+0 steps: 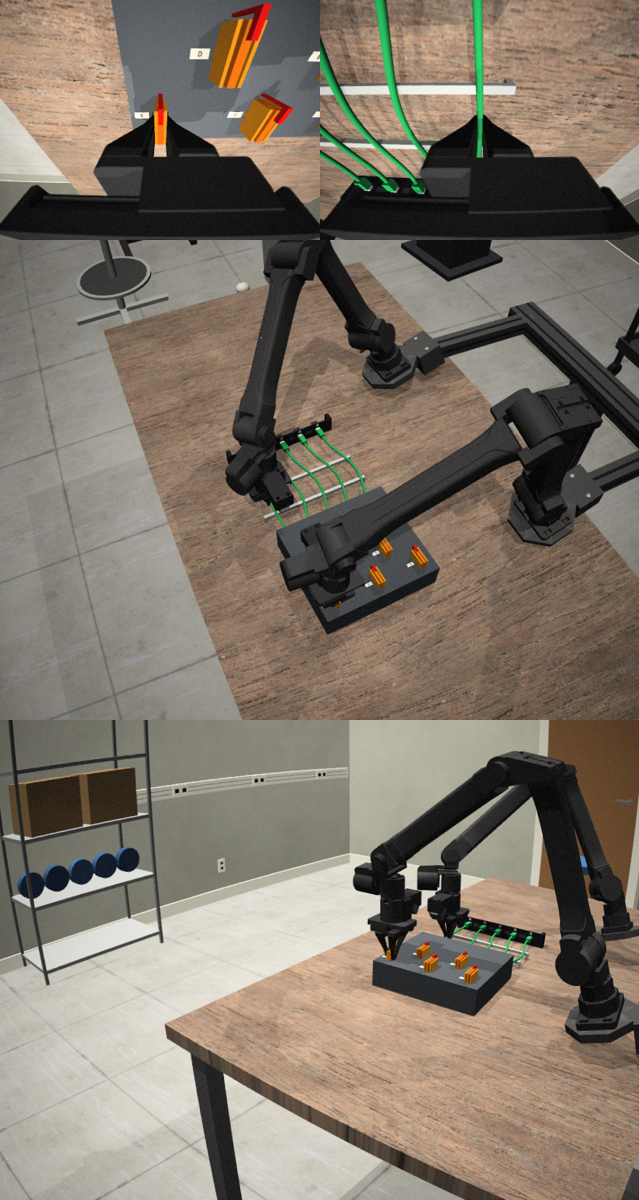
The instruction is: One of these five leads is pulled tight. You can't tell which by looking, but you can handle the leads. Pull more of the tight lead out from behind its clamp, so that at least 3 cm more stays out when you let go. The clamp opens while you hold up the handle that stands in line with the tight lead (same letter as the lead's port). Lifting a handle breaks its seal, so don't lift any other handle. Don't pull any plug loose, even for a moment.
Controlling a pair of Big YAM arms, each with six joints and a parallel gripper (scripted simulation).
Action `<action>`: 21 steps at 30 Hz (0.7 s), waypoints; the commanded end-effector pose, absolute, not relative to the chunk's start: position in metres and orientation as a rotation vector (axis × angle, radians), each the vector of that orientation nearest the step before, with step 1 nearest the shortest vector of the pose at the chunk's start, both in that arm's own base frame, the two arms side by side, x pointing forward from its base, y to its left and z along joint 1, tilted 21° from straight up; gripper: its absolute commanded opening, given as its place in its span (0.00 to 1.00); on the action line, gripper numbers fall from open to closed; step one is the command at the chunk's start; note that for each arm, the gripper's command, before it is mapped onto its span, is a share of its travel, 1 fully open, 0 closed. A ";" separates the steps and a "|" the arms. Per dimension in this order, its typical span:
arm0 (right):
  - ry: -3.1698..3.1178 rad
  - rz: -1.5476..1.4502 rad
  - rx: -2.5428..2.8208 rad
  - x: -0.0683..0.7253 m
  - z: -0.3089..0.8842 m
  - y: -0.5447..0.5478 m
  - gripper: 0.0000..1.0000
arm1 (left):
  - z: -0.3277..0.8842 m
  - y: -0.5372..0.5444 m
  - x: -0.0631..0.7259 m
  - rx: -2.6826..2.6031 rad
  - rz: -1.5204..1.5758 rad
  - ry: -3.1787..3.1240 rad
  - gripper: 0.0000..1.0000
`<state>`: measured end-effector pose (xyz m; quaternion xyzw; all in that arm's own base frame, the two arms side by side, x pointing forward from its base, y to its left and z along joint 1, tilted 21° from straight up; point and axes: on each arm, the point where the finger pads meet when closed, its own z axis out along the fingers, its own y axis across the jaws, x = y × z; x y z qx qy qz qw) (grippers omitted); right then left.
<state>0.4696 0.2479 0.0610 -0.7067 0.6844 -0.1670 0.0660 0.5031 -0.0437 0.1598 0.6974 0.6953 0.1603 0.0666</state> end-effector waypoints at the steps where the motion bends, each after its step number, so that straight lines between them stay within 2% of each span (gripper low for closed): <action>1: 2.044 -0.506 -2.116 0.472 0.069 0.252 0.00 | 0.234 -0.059 0.502 2.055 0.539 2.041 0.05; 12: 2.044 -0.506 -2.116 0.472 0.069 0.252 0.00 | 0.222 -0.058 0.494 2.090 0.519 2.050 0.05; 18: 2.044 -0.506 -2.116 0.472 0.069 0.252 0.00 | 0.261 -0.054 0.525 1.955 0.647 1.930 0.05; 21: 2.044 -0.506 -2.116 0.472 0.069 0.252 0.00 | 0.253 -0.060 0.515 1.986 0.626 1.929 0.05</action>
